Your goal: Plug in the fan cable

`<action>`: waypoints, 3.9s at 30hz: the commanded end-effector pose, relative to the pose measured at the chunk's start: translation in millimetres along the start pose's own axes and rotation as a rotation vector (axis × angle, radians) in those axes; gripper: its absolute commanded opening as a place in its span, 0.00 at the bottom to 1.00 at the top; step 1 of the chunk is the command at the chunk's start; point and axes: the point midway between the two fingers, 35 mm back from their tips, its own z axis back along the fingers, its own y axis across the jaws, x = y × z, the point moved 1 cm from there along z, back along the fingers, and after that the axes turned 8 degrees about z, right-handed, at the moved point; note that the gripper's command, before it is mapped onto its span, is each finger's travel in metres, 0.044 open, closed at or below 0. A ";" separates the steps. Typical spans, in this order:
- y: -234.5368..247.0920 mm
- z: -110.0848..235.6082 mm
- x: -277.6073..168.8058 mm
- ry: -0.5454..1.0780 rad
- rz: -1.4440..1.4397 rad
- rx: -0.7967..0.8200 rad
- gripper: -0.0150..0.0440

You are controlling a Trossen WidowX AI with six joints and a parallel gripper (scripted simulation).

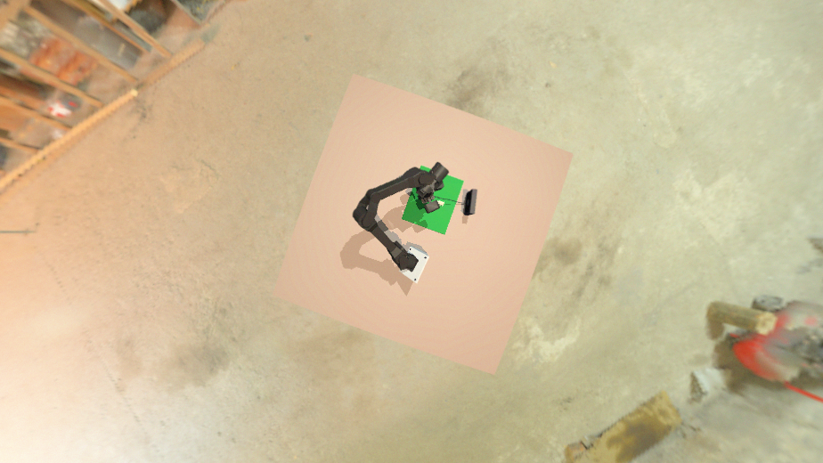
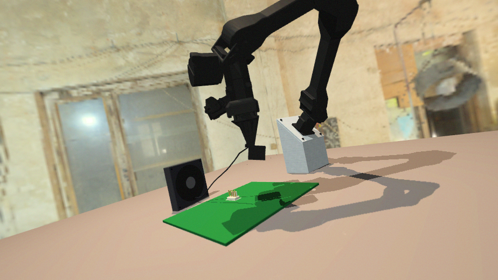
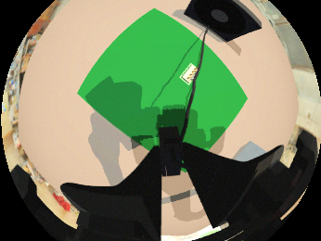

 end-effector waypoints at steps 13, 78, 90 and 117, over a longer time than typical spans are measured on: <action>-9.2 -19.6 -7.2 -0.066 0.009 -0.160 0.25; -17.6 -55.0 -15.5 -0.802 0.049 -0.512 0.25; -11.3 -52.8 -20.7 -0.969 0.046 -0.468 0.25; 4.3 -40.6 -42.7 -1.318 0.012 -0.244 0.25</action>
